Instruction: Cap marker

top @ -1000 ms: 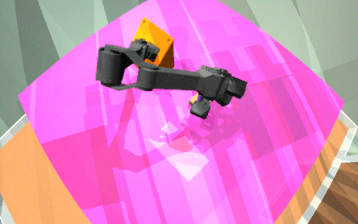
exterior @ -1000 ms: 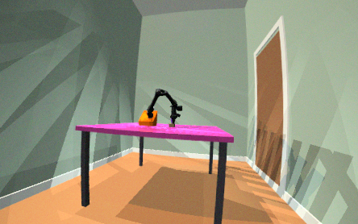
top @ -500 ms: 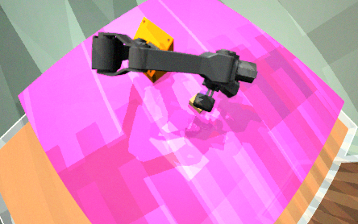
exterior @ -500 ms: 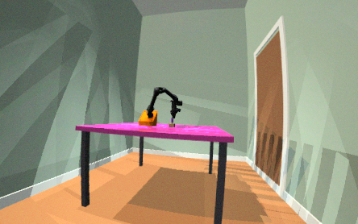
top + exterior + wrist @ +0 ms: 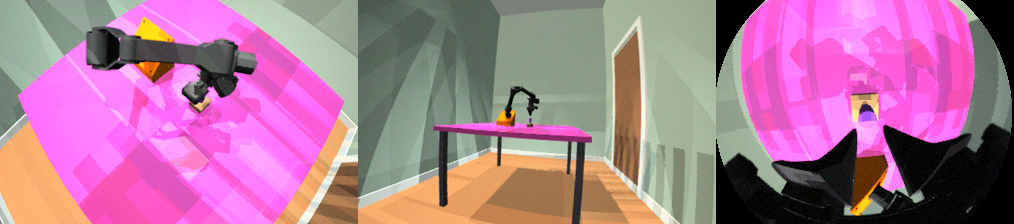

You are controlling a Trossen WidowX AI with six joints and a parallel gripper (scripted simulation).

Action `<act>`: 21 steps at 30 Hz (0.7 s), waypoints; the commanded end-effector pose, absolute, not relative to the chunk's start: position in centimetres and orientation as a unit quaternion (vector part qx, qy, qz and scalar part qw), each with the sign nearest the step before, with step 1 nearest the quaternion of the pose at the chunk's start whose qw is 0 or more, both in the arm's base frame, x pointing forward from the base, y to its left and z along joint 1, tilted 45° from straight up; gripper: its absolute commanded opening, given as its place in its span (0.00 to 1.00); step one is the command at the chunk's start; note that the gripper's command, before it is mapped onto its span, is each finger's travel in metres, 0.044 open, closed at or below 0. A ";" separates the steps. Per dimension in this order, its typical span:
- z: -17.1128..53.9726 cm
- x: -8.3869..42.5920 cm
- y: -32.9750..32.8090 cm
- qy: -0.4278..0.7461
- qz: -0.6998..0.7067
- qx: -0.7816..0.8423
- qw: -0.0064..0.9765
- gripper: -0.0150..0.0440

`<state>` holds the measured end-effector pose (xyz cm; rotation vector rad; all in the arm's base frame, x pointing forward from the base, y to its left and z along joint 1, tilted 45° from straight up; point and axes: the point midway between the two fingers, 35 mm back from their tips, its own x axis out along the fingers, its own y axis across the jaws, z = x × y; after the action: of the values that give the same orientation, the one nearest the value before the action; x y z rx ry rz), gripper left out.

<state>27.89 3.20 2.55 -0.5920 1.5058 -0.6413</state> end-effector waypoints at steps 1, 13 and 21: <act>2.8 27.9 3.4 0.658 -0.292 -0.247 0.649 0.33; 2.8 27.9 3.4 0.658 -0.292 -0.247 0.649 0.25; 2.3 27.9 2.9 0.657 -0.292 -0.247 0.649 0.25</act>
<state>28.02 3.21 2.65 -0.5590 1.4895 -0.6643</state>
